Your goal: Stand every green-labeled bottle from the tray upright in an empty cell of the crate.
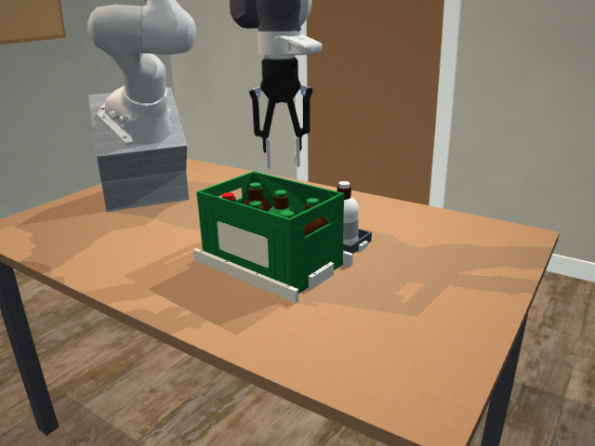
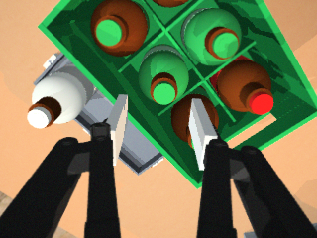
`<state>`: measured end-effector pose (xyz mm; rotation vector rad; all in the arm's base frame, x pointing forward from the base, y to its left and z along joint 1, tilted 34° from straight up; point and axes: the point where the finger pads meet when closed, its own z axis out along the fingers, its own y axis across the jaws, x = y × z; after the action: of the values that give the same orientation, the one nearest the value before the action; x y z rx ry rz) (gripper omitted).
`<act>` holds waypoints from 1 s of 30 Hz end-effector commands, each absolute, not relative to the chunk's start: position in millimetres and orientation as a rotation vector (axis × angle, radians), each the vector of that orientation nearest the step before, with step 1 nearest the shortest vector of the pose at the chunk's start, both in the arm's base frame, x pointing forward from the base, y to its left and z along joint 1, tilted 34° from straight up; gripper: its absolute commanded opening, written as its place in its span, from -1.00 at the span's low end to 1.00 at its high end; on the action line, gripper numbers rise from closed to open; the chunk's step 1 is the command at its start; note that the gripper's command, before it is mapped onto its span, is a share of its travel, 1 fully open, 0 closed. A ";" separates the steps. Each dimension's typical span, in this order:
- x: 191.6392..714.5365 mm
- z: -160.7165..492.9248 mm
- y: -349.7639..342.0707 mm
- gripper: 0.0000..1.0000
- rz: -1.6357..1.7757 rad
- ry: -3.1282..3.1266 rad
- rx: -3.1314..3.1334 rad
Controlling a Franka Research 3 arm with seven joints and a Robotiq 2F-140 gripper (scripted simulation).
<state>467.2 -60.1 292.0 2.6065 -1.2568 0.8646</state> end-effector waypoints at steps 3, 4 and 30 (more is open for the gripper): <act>466.4 292.8 -59.1 -1.00 0.860 -1.264 2.607; 466.4 292.8 -59.1 -1.00 0.860 -1.264 2.607; 466.4 292.8 -59.1 -1.00 0.860 -1.264 2.607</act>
<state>465.9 -59.6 291.0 2.6077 -1.2579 0.8564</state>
